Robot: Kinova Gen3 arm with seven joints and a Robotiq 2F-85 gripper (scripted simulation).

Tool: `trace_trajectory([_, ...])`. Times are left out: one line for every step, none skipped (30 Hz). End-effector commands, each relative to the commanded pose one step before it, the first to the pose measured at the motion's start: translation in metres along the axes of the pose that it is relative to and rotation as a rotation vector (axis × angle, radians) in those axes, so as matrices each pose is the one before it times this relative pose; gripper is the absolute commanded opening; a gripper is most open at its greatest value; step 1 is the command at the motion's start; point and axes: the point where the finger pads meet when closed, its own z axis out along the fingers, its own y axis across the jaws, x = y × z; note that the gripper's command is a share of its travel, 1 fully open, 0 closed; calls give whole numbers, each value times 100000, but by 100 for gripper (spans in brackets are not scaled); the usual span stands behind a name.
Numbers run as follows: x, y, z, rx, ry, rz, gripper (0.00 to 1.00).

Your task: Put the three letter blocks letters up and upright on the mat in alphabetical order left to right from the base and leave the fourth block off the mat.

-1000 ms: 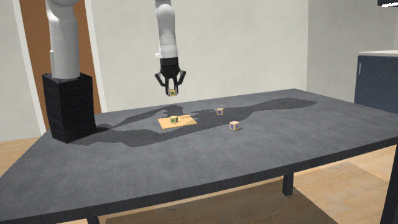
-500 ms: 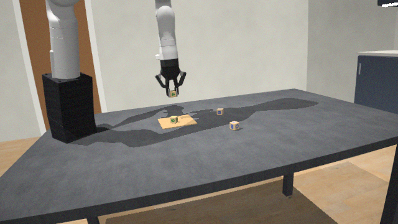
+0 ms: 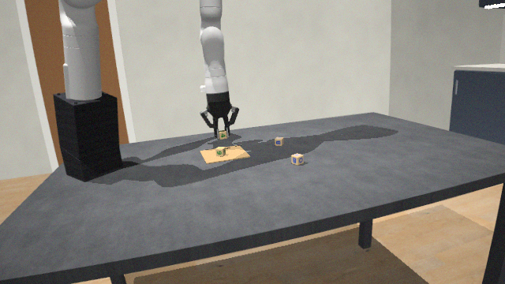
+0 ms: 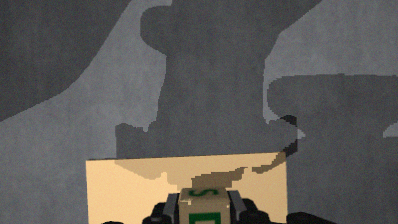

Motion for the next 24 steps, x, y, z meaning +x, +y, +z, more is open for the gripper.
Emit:
trace_trajectory([-658, -915, 1959, 2198, -934, 751, 21])
trace_trajectory([3, 0, 342, 0, -1, -1, 21])
trace_trajectory([3, -1, 295, 0, 0, 0, 21])
trace_trajectory([3, -1, 247, 0, 0, 0, 21])
trace_trajectory([2, 0, 199, 0, 0, 0, 21])
trace_trajectory([1, 0, 152, 0, 0, 0, 21])
trace_trajectory([0, 0, 0, 0, 0, 0, 21])
trace_trajectory([0, 0, 0, 0, 0, 0, 21])
trace_trajectory([1, 0, 109, 0, 0, 0, 21])
trace_trajectory([1, 0, 70, 0, 0, 0, 21])
trace_trajectory([0, 0, 38, 0, 0, 0, 21])
trace_trajectory([0, 0, 15, 0, 0, 0, 21])
trace_trajectory([0, 0, 2, 0, 0, 0, 21])
trace_trajectory([0, 0, 0, 0, 0, 0, 21])
trace_trajectory([0, 0, 0, 0, 0, 0, 21])
trace_trajectory([0, 0, 0, 0, 0, 0, 21])
trace_trajectory([0, 0, 0, 0, 0, 0, 21])
trace_trajectory([0, 0, 0, 0, 0, 0, 21])
trace_trajectory([0, 0, 0, 0, 0, 0, 21])
trace_trajectory([0, 0, 0, 0, 0, 0, 21])
trace_trajectory([0, 0, 0, 0, 0, 0, 21])
trace_trajectory([0, 0, 0, 0, 0, 0, 21])
trace_trajectory([0, 0, 0, 0, 0, 0, 21])
trace_trajectory([0, 0, 0, 0, 0, 0, 21])
